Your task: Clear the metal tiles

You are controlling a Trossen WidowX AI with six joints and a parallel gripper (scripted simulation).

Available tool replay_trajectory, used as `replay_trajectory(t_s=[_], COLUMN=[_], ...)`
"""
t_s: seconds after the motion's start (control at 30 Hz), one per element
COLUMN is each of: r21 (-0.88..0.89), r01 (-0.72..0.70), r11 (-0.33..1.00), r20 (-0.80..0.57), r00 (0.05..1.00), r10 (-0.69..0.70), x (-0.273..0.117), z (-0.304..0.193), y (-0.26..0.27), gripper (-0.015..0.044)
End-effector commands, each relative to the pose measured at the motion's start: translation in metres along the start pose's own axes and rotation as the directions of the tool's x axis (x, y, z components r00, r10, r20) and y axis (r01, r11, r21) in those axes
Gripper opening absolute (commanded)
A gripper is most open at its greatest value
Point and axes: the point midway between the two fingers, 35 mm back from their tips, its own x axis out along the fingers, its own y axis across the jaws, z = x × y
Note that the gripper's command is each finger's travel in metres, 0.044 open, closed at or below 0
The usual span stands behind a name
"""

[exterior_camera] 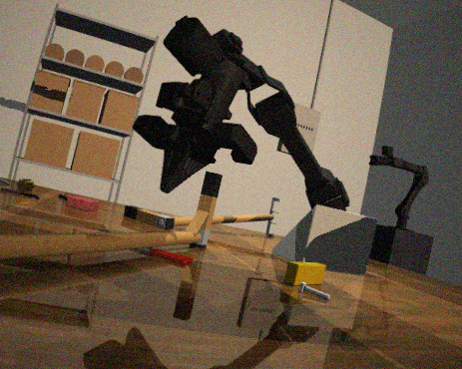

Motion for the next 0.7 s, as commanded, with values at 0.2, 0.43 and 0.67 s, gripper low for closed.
replay_trajectory(t_s=[0.2,0.43,0.67], r21=[0.040,0.045,0.045], r01=[0.007,0.007,0.006], r11=[0.999,0.999,0.999], r20=[0.071,0.081,0.082], r00=[0.997,0.997,0.997], r10=[-0.010,-0.010,-0.010], x=[-0.063,-0.070,-0.055], z=[0.010,0.011,0.010], y=[0.018,0.021,0.021], gripper=[0.0000,0.0000,0.0000])
